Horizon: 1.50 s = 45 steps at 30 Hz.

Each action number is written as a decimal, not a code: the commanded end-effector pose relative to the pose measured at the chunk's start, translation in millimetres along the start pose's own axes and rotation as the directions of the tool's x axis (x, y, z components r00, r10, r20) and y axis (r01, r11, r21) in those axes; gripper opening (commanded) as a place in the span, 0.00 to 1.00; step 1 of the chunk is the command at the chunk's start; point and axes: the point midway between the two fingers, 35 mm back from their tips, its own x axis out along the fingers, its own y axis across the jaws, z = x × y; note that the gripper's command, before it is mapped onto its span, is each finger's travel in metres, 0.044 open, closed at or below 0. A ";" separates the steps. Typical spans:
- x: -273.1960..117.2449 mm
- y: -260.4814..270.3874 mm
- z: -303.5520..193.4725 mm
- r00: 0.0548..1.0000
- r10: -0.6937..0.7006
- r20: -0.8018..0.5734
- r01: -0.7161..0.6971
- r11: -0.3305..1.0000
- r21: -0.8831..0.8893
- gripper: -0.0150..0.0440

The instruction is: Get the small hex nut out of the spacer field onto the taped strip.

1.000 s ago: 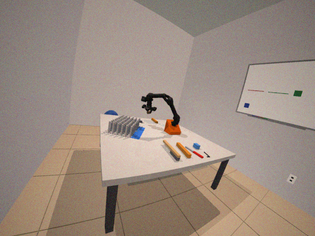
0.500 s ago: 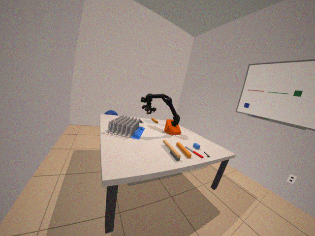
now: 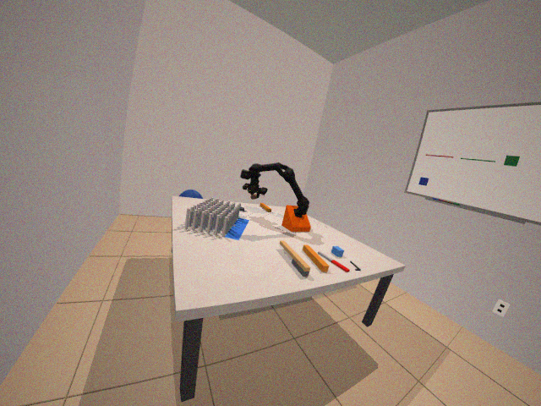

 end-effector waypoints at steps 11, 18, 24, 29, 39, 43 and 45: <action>16.8 -2.4 10.8 1.000 0.000 0.003 0.000 1.000 0.006 0.25; 25.0 -3.2 15.9 1.000 -0.001 0.003 0.001 1.000 0.005 0.25; 32.0 -3.7 20.3 1.000 -0.001 0.004 0.001 1.000 0.005 0.25; 37.8 -4.0 23.8 1.000 -0.001 0.004 0.001 1.000 0.005 0.25; 49.6 -4.2 30.8 1.000 -0.001 0.004 0.001 1.000 0.005 0.25; 54.3 -4.1 33.5 1.000 0.000 0.005 0.000 1.000 0.005 0.25; 56.6 -4.0 34.8 1.000 0.000 0.005 0.000 1.000 0.005 0.25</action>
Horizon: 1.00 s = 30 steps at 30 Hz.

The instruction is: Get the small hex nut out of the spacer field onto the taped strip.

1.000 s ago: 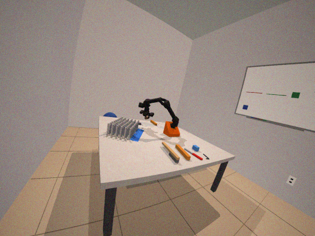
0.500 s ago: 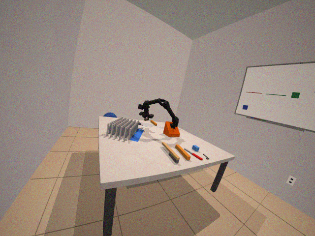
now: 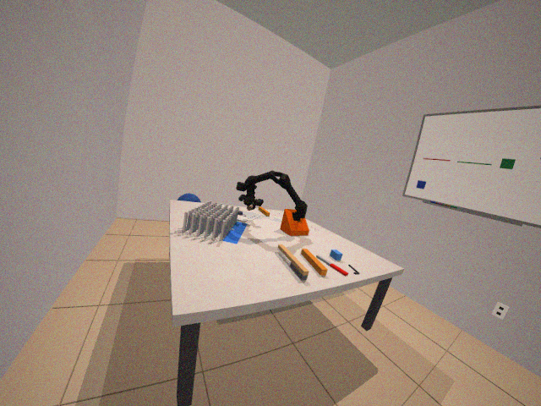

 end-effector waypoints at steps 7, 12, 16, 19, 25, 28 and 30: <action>12.4 0.8 6.8 1.000 0.001 0.003 -0.001 1.000 0.006 0.25; 18.3 1.2 10.0 1.000 0.002 0.003 -0.002 1.000 0.005 0.25; 23.0 1.7 12.5 1.000 0.002 0.003 -0.002 1.000 0.005 0.25; 26.5 2.1 14.4 1.000 0.002 0.003 -0.002 1.000 0.005 0.25; 33.6 3.0 18.1 1.000 0.003 0.004 -0.003 1.000 0.005 0.25; 37.1 3.5 19.8 1.000 0.003 0.004 -0.003 1.000 0.005 0.25; 39.4 3.9 21.0 1.000 0.003 0.004 -0.003 1.000 0.005 0.25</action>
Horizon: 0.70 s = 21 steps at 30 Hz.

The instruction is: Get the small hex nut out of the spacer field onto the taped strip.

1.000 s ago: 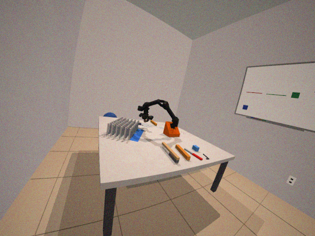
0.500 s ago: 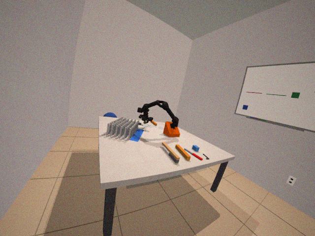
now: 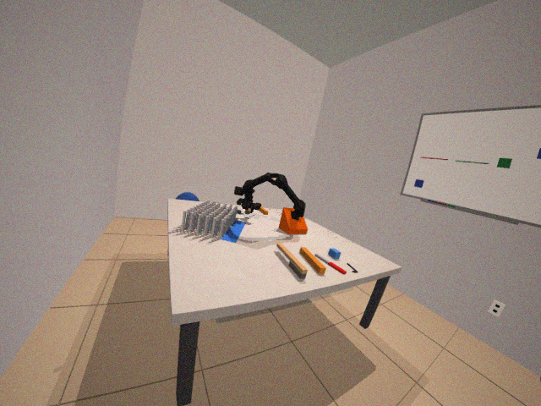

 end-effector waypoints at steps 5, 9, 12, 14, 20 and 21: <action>10.0 2.0 4.8 1.000 0.002 0.003 -0.002 1.000 0.006 0.25; 14.7 2.9 7.0 1.000 0.003 0.003 -0.003 1.000 0.006 0.25; 18.2 3.6 8.7 1.000 0.003 0.003 -0.003 1.000 0.006 0.25; 20.5 4.1 9.8 1.000 0.003 0.003 -0.003 1.000 0.005 0.25; 27.5 5.7 13.0 1.000 0.004 0.003 -0.004 1.000 0.005 0.25; 28.6 6.0 13.5 1.000 0.004 0.003 -0.004 1.000 0.005 0.25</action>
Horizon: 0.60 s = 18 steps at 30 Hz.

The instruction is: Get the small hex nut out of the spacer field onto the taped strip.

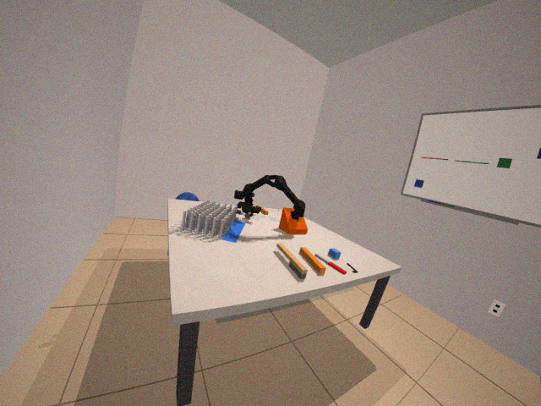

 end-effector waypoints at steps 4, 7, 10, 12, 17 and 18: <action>8.8 2.5 3.7 1.000 0.003 0.002 -0.003 1.000 0.006 0.25; 6.8 1.7 3.1 1.000 0.001 0.000 -0.001 1.000 0.000 0.30; 6.8 1.7 3.1 1.000 0.001 0.000 -0.001 1.000 0.000 0.43; 6.8 1.7 3.1 1.000 0.001 0.000 -0.001 1.000 0.000 0.52; 6.8 1.7 3.1 1.000 0.001 0.000 -0.001 1.000 0.000 0.74; 6.8 1.7 3.1 1.000 0.001 0.000 -0.001 1.000 0.000 0.79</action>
